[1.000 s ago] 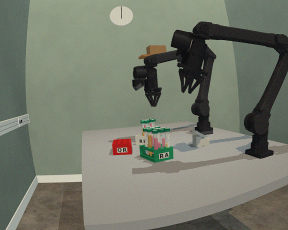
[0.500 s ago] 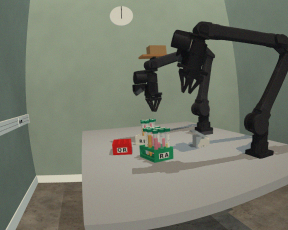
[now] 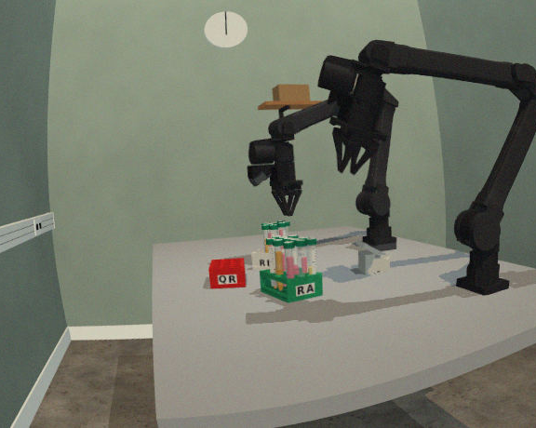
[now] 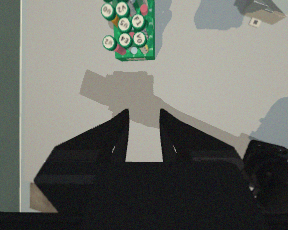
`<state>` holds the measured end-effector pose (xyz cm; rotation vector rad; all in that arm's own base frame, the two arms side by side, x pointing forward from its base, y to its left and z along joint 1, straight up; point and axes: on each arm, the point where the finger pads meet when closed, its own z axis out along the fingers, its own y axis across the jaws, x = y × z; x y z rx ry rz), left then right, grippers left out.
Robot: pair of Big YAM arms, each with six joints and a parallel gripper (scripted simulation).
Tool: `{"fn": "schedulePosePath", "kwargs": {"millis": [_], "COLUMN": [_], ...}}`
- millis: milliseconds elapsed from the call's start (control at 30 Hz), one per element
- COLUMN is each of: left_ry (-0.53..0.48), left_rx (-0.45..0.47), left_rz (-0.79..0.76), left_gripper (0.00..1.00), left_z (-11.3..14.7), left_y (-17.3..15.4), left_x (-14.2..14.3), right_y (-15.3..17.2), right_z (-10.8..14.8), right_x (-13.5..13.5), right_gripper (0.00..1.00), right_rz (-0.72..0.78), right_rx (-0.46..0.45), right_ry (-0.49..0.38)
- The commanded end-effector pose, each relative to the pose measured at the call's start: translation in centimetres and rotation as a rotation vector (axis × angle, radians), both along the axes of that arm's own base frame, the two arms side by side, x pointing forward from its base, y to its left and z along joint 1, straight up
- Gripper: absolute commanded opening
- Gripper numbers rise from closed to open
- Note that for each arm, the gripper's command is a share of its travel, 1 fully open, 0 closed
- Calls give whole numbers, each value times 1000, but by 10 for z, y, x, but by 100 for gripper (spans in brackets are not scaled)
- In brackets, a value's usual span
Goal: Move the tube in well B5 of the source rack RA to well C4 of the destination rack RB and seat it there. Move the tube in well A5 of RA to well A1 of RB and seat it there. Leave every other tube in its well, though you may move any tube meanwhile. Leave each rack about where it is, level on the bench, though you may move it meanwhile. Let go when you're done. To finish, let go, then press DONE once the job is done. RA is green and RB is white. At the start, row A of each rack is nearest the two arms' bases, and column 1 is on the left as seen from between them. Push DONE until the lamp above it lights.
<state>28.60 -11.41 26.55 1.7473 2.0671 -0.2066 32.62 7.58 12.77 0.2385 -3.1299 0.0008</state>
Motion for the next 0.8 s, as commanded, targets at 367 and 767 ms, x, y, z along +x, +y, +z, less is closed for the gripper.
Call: {"fn": "schedulePosePath", "kwargs": {"millis": [367,767], "left_ry": [-37,-37], "left_rx": [-8,-8], "left_rz": [0,0], "left_gripper": [30,30], "left_z": [16,16], "left_y": [-1,-1], "left_x": [7,7], "right_y": [10,7], "right_z": [-3,-16], "right_x": [16,4], "right_gripper": [30,30], "right_rz": [5,5], "right_rx": [8,1], "right_ry": [-31,-4]}}
